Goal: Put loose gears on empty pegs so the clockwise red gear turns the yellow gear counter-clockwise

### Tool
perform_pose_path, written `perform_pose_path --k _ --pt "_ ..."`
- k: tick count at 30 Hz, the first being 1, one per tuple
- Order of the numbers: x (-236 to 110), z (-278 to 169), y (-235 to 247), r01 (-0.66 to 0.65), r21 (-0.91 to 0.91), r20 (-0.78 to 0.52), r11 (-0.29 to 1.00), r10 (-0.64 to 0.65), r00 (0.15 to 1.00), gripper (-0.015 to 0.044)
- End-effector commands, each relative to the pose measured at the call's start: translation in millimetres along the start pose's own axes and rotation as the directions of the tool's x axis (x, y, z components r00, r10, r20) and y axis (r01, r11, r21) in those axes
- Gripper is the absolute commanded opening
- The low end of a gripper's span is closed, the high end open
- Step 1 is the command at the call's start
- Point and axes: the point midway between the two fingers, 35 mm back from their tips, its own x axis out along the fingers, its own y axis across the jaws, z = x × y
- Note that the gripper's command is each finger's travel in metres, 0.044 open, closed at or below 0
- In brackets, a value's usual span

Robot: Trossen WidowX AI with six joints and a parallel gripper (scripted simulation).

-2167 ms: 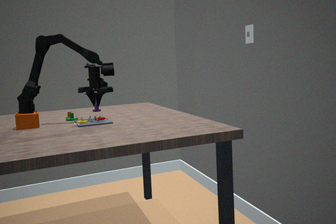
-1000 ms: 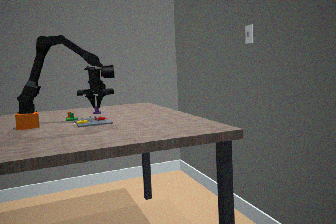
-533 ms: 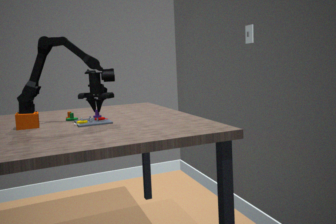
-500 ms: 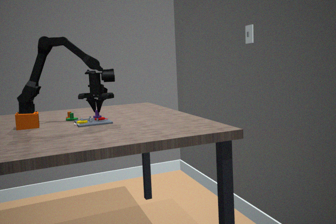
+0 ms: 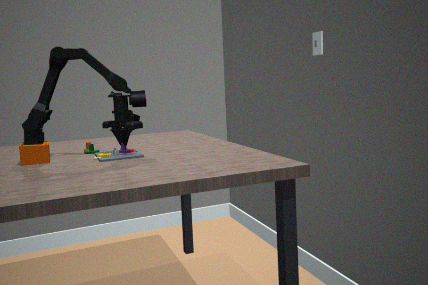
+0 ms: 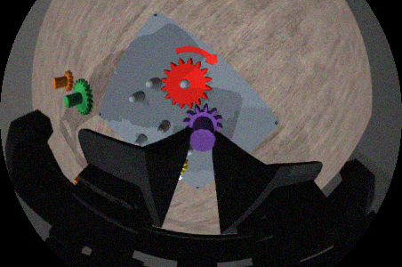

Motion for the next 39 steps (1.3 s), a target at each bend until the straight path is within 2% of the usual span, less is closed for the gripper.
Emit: perform_pose_path --k 1,18,23,30,35,39 --pt "0.8 1.1 0.0 -0.001 -0.034 0.004 0.999 0.001 1.0 0.0" --pt "4.3 0.6 -0.3 0.001 -0.441 0.004 0.898 0.001 1.0 0.0" --pt "5.1 1.1 -0.2 0.001 -0.406 0.004 0.914 0.001 1.0 0.0" --pt "6.4 1.3 0.7 0.0 -0.255 0.004 0.967 0.001 1.0 0.0" --pt "2.9 1.3 0.6 0.0 -0.216 0.004 0.976 0.001 1.0 0.0131" --pt "-0.2 1.3 0.4 0.0 -0.201 0.004 0.979 0.001 1.0 0.014"
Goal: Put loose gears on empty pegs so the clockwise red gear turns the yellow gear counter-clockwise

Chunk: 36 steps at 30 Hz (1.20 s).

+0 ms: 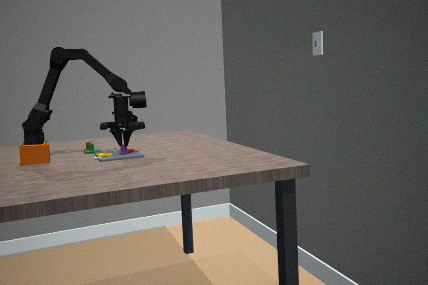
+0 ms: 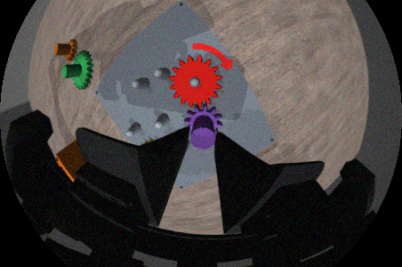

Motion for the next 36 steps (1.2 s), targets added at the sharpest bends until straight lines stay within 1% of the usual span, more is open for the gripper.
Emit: perform_pose_path --k 1,7,11,12,15,19,22,23,29,36 --pt "-7.2 0.5 -0.6 0.002 0.024 0.002 1.0 -0.002 1.0 0.014" --pt "-45.1 0.5 -0.6 0.002 0.024 0.002 1.0 -0.002 1.0 0.014" --pt "-46.7 0.4 -0.5 0.002 0.024 0.002 1.0 -0.002 1.0 0.014" --pt "-39.2 1.6 -0.5 0.005 0.025 0.002 1.0 -0.005 1.0 0.0166" --pt "-39.0 14.6 13.8 0.009 0.114 -0.002 0.993 -0.008 1.0 0.0245" --pt "-38.6 42.7 52.0 0.022 0.334 -0.009 0.942 -0.02 1.0 0.035" --pt "-38.6 63.6 85.7 0.013 0.498 -0.004 0.867 -0.013 1.0 0.0429" --pt "-38.6 69.5 97.2 0.01 0.549 -0.002 0.836 -0.011 1.0 0.044" --pt "-38.9 85.6 136.7 0.0 0.705 0.003 0.709 -0.003 1.0 0.044" --pt "-39.4 96.2 181.4 -0.01 0.847 0.008 0.531 0.007 1.0 0.044"
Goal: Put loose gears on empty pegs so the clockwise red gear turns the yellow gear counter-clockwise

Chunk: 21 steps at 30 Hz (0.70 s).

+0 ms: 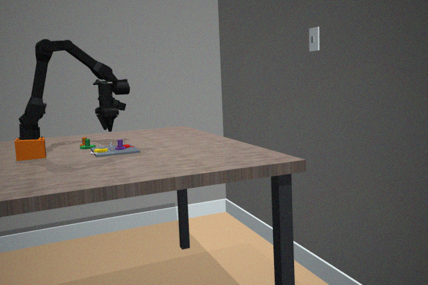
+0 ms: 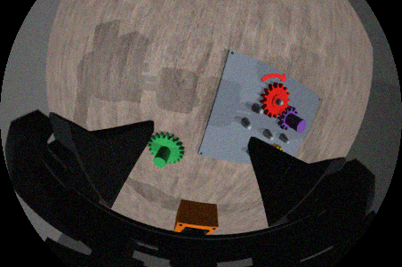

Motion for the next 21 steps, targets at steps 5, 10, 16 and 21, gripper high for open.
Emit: perform_pose_path --k 5,10,16,21 --pt "-3.0 -46.2 82.9 -0.013 0.474 0.012 0.88 0.008 1.0 0.044" --pt "-3.0 -67.5 105.8 -0.017 0.611 0.009 0.791 0.015 1.0 0.044" --pt "-2.9 -82.3 120.0 -0.018 0.694 0.006 0.72 0.019 1.0 0.044" --pt "-2.9 -82.3 120.0 -0.018 0.694 0.006 0.72 0.019 1.0 0.044"
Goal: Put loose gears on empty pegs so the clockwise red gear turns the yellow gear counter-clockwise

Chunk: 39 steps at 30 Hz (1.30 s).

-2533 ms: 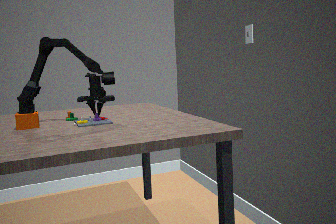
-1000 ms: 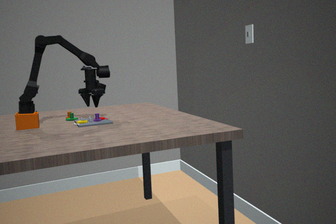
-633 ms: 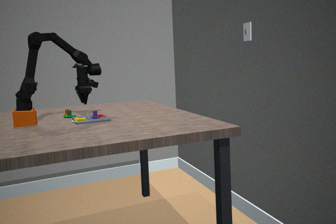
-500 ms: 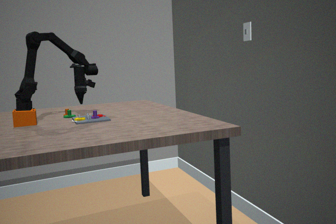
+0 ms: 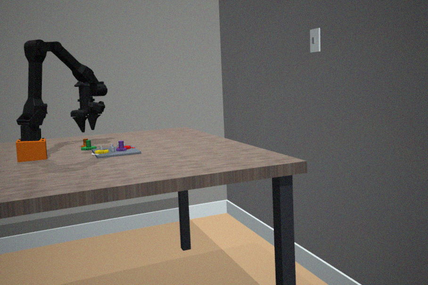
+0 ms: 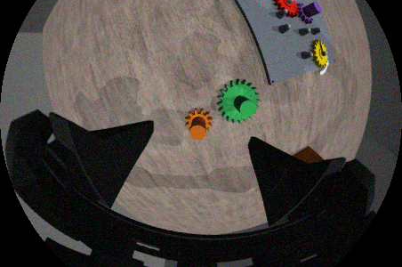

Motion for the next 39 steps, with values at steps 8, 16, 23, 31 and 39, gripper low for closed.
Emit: perform_pose_path --k 8,16,23,31,39 --pt "0.0 -19.6 2.2 -0.011 0.12 0.01 0.993 0.01 1.0 0.044" --pt "21.3 -19.4 2.3 -0.011 0.12 0.01 0.993 0.009 1.0 0.044" --pt "30.2 -19.0 2.8 -0.011 0.12 0.01 0.993 0.009 1.0 0.044" --pt "43.1 -18.8 2.9 -0.01 0.12 0.01 0.993 0.009 1.0 0.044" --pt "48.6 -18.7 2.8 -0.01 0.12 0.01 0.993 0.009 1.0 0.044"
